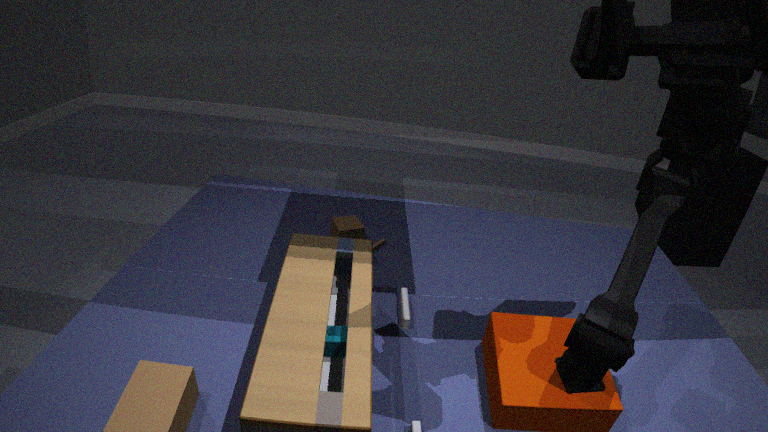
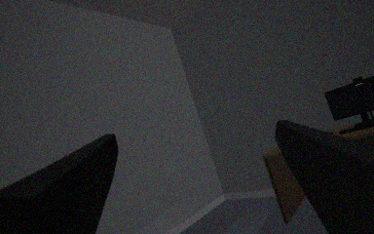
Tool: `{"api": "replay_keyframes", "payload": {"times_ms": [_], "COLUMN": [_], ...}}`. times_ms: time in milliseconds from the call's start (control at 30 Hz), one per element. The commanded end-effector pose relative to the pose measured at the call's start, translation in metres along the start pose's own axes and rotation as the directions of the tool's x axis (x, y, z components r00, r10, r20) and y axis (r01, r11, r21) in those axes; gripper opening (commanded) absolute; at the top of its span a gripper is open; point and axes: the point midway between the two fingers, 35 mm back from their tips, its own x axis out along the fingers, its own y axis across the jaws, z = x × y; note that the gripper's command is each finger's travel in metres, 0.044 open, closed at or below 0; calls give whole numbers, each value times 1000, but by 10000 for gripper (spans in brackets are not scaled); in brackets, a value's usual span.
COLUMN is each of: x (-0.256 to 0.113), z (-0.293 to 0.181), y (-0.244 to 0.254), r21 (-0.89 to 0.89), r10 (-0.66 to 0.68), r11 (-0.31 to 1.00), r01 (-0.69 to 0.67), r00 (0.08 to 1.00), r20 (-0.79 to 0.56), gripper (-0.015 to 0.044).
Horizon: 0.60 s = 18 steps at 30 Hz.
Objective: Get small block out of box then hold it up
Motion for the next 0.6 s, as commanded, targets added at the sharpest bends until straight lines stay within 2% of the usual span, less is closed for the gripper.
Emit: {"api": "replay_keyframes", "payload": {"times_ms": [0, 167, 300, 433, 567], "x": [17, 40, 44, 37, 26], "z": [-30, -104, -147, -192, -220], "y": [-9, -46, -78, -121, -150], "r21": [-155, -458, -606, -725, -742], "r10": [-58, -227, -347, -486, -562], "r11": [987, 888, 795, 670, 597], "r01": [40, 43, -20, -160, -306], "r00": [992, 907, 805, 644, 501], "r20": [-113, -355, -482, -592, -659], "gripper": [400, 400, 400, 400, 400]}}
